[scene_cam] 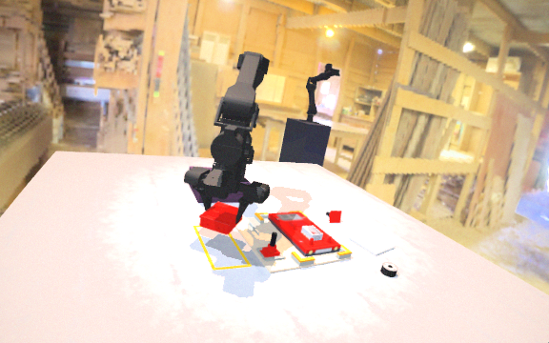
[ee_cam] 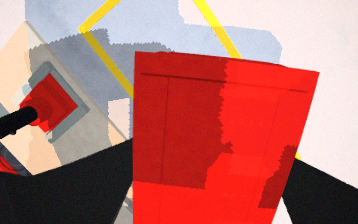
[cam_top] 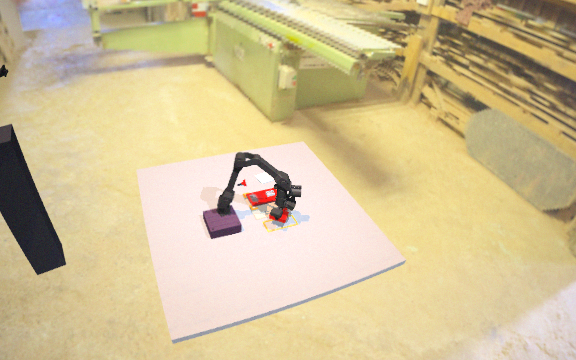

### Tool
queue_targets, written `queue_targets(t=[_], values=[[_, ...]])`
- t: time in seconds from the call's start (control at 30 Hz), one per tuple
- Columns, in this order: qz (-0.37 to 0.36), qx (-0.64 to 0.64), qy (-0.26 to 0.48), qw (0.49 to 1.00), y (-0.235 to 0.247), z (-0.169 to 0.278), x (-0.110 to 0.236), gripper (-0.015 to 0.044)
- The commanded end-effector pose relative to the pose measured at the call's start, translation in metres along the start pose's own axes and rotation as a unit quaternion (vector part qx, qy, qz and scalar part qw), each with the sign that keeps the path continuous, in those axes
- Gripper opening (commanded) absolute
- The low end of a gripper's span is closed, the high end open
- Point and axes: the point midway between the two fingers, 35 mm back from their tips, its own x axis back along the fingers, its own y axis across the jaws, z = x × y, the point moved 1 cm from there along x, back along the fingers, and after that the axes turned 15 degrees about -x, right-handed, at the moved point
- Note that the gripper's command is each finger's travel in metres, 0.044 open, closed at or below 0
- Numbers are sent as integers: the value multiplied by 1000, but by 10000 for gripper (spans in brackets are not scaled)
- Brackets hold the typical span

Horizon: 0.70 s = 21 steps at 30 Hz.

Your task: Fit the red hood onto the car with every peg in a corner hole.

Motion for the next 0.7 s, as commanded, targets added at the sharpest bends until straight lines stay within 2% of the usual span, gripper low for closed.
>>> queue_targets(t=[0.0, 0.33, 0.67], values=[[-2, 2, -3, 1000, 0, -1, 17, 0], [-2, 2, -3, 1000, 0, -1, 44, 0], [-2, 41, -2, 999, 24, 11, 42, 0]])
